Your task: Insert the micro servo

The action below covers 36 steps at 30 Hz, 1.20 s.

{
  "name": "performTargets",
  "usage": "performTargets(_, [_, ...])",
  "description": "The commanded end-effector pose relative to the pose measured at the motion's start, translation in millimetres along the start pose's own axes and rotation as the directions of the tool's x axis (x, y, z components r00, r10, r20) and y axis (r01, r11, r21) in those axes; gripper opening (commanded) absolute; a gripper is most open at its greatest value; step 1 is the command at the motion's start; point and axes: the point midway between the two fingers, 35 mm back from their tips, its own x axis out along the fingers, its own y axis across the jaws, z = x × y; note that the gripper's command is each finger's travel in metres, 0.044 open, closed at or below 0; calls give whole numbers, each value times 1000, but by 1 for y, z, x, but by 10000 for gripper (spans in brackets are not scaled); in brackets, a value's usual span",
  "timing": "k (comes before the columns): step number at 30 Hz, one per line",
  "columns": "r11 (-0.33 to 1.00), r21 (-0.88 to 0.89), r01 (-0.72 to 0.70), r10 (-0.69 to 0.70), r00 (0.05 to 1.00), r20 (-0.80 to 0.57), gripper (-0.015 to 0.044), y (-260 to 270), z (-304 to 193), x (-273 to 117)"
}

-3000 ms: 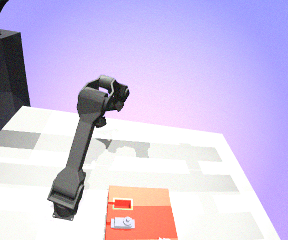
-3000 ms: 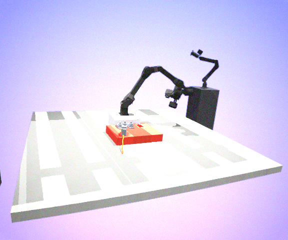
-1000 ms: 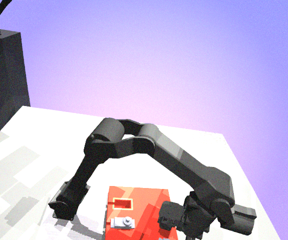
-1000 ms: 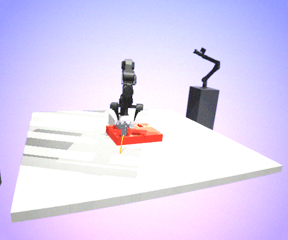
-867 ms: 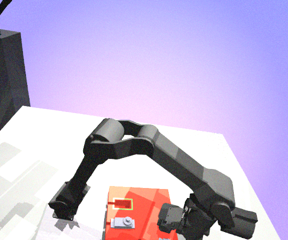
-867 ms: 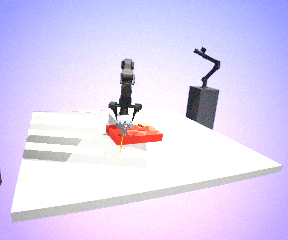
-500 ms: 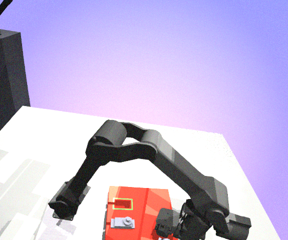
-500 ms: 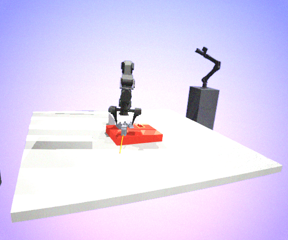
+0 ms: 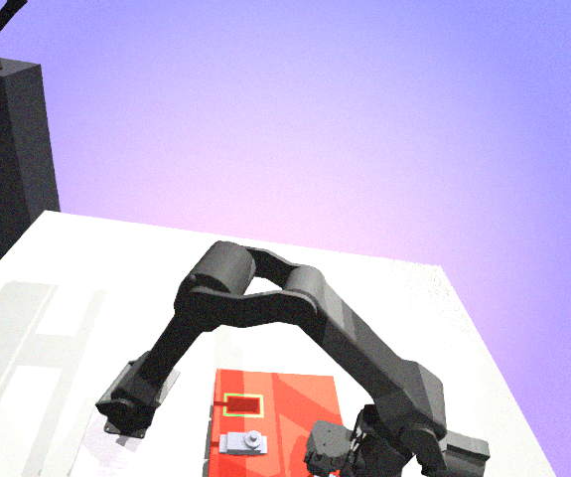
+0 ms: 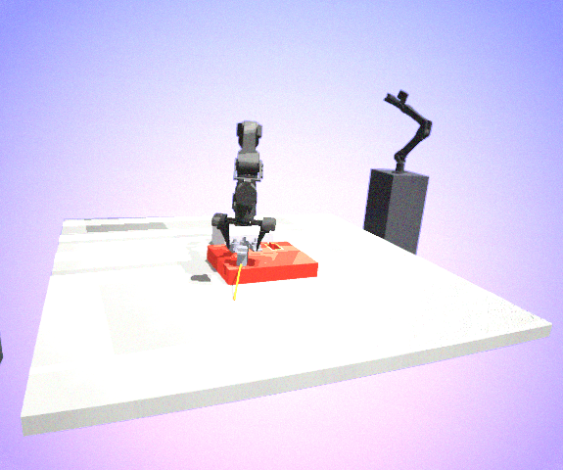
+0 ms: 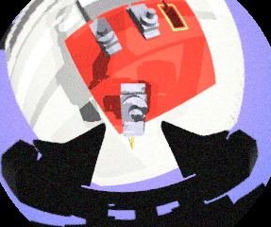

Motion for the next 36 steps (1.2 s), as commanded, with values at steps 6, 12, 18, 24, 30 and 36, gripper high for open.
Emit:
performTargets(6, [1000,-3,-3,3,1000,1,204,0,1,2])
performTargets(12, [1000,-3,-3,3,1000,1,105,0,1,2])
performTargets(18, [1000,-3,-3,3,1000,1,0,0,0,-7])
performTargets(24, [1000,-3,-3,3,1000,2,0,1,7,-28])
performTargets(30, [1000,-3,-3,3,1000,2,0,1,8,-28])
performTargets(36, [1000,-3,-4,4,1000,3,0,7,22,-28])
